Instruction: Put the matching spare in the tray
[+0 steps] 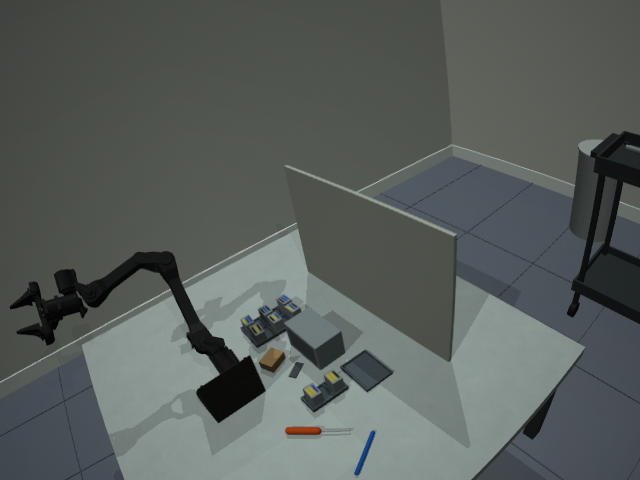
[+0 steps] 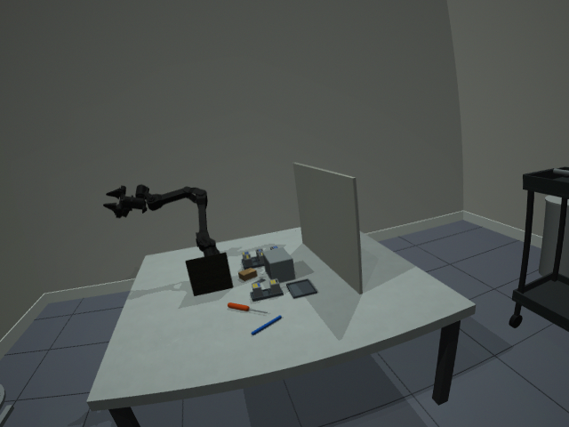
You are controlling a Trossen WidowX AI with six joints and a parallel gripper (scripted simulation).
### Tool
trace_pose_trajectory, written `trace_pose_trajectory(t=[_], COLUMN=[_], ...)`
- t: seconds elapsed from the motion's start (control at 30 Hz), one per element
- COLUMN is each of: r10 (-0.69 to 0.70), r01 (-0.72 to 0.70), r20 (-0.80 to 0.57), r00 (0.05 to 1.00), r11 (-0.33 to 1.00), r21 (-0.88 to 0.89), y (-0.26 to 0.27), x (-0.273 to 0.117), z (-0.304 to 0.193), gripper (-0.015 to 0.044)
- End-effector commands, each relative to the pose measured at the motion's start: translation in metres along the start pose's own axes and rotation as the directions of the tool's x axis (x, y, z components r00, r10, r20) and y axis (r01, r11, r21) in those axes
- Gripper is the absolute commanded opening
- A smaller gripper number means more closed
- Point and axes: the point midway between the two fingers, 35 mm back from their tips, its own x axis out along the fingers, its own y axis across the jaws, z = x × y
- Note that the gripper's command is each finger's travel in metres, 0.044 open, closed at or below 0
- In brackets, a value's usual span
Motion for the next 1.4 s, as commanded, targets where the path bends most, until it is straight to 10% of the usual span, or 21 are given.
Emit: trace_pose_trajectory(t=[0.0, 0.23, 0.6, 1.37], r10=[0.0, -0.021, -0.295, -0.712], r01=[0.0, 0.021, 0.187, -0.185], r20=[0.0, -0.022, -0.381, -0.698], r00=[1.0, 1.0, 0.876, 0.079], r11=[1.0, 1.0, 0.937, 0.677], r21=[0.0, -0.011, -0.296, -0.712], y=[0.0, -0.006, -0.095, -0.258], x=[0.0, 0.004, 0.014, -0.176], z=[0.0, -0.009, -0.161, -0.441], gripper=[0.0426, 0.044, 0.044, 0.044])
